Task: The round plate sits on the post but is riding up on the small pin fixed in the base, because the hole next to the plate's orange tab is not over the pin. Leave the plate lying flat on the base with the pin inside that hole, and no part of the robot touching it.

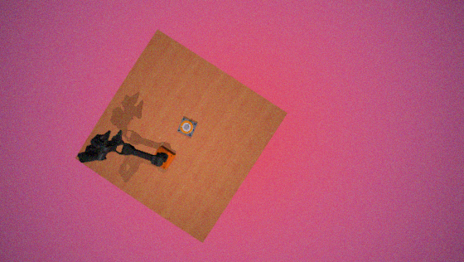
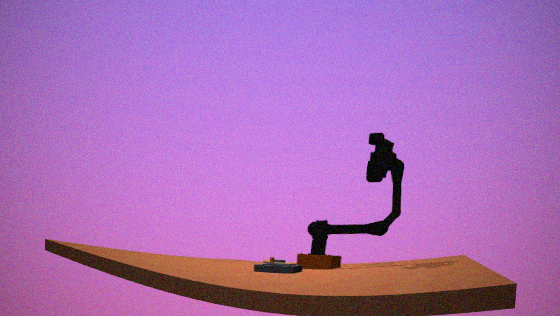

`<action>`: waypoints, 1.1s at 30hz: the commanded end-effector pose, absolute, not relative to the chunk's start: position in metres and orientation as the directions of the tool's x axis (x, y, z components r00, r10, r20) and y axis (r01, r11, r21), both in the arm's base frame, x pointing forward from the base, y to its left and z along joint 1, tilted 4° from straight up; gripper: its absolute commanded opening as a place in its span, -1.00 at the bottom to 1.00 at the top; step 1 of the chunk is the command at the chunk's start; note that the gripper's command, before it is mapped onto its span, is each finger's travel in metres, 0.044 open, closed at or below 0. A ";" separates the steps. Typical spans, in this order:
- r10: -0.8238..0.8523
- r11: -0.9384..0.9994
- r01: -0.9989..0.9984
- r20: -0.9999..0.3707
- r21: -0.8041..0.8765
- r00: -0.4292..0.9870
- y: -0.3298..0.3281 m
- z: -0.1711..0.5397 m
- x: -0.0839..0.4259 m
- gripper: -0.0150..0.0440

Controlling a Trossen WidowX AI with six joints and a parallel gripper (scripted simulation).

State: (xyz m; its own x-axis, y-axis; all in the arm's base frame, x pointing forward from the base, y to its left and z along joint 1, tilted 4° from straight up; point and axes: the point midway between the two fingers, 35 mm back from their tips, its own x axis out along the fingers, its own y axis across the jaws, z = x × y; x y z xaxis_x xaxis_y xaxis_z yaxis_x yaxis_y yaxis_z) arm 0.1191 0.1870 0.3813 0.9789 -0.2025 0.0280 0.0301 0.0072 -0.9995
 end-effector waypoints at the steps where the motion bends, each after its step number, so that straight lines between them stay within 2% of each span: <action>1: -0.203 0.020 0.031 0.026 -0.999 0.979 0.185 0.383 0.118 0.78; 7: -0.202 0.412 0.021 -0.069 -0.911 0.977 0.101 0.419 0.108 0.24; 11: -0.204 0.544 0.008 -0.122 -0.839 0.971 0.064 0.425 0.111 -0.11; 15: -0.197 0.733 -0.018 -0.237 -0.680 0.951 0.003 0.422 0.126 -0.47; 21: -0.128 0.858 -0.098 -0.395 -0.505 0.910 -0.053 0.398 0.162 -0.49; 24: -0.078 0.928 -0.123 -0.505 -0.353 0.860 -0.081 0.375 0.192 -0.49; 27: -0.043 0.955 -0.129 -0.552 -0.269 0.833 -0.088 0.361 0.207 -0.49; 31: 0.034 0.991 -0.114 -0.682 -0.074 0.731 -0.102 0.318 0.248 -0.49; 33: 0.050 0.994 -0.103 -0.719 -0.030 0.693 -0.106 0.303 0.260 -0.49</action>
State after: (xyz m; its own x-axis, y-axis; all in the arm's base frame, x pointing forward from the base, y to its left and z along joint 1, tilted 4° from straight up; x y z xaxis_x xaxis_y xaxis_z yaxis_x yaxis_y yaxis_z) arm 0.2355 -0.0986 0.3375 0.7750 0.0076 -0.6319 -0.1250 0.9820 -0.1415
